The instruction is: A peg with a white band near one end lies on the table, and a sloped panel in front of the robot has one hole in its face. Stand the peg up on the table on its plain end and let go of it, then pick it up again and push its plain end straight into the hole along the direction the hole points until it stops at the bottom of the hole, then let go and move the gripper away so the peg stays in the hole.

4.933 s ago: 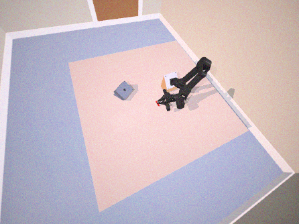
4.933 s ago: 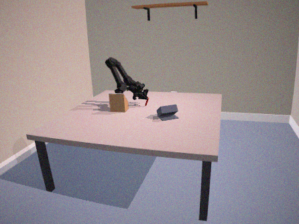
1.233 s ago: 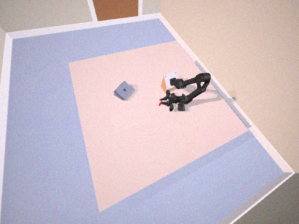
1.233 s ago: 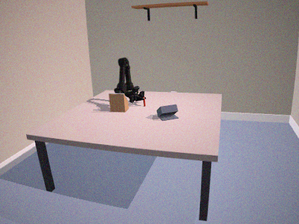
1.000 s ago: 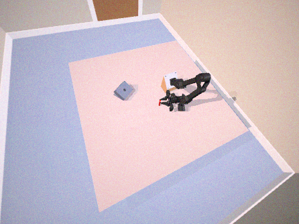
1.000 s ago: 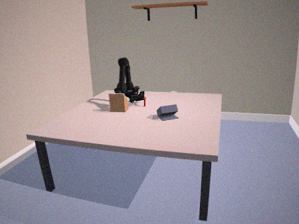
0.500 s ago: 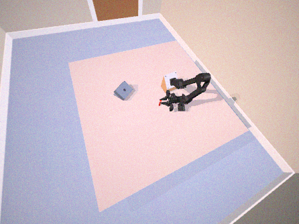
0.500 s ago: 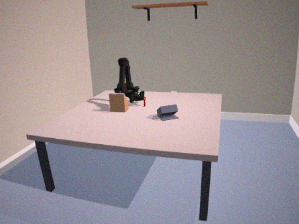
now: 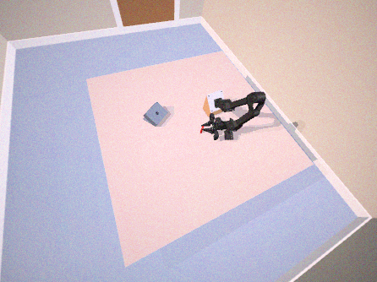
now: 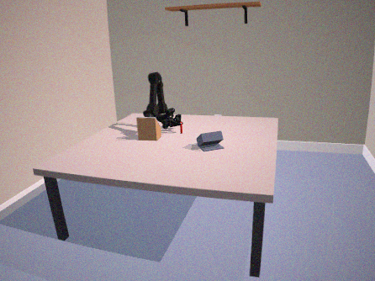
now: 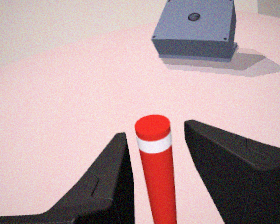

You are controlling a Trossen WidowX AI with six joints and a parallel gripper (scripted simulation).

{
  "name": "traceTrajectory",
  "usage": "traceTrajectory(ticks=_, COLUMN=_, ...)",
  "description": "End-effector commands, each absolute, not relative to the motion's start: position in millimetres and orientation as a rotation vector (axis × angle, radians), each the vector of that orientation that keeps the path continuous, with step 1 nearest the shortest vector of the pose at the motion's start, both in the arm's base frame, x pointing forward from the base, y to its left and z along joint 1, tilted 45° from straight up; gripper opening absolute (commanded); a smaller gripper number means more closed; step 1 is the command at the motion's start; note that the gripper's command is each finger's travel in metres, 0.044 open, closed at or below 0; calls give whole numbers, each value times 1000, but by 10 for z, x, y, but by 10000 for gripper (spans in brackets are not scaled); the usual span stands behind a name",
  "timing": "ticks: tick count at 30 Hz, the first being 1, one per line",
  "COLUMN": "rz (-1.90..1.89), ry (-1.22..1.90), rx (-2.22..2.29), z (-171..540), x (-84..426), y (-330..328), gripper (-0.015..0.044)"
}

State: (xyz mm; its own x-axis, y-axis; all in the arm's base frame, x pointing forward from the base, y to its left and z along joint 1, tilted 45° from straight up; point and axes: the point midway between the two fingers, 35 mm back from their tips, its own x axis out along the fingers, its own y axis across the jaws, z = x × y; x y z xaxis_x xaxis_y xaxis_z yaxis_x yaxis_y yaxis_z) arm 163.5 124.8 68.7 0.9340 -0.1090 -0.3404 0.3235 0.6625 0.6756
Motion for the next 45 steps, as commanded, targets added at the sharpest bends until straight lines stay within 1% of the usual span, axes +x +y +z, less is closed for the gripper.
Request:
traceTrajectory(ticks=1, rz=-248, ry=282, rx=812, z=687, x=1636, y=1248, gripper=130)
traceTrajectory(ticks=2, rz=-248, ry=282, rx=812, z=687, x=1636, y=1248, gripper=130)
traceTrajectory(ticks=14, rz=-248, ry=282, rx=812, z=687, x=1636, y=1248, gripper=440)
traceTrajectory(ticks=20, rz=-251, ry=284, rx=813, z=695, x=1641, y=1244, gripper=440)
traceTrajectory(ticks=25, rz=-304, ry=328, rx=819, z=905, x=1757, y=1107, gripper=440)
traceTrajectory(ticks=35, rz=-314, ry=364, rx=838, z=1435, x=1874, y=627, gripper=440)
traceTrajectory(ticks=45, rz=-246, ry=276, rx=811, z=1850, x=1717, y=124, gripper=440)
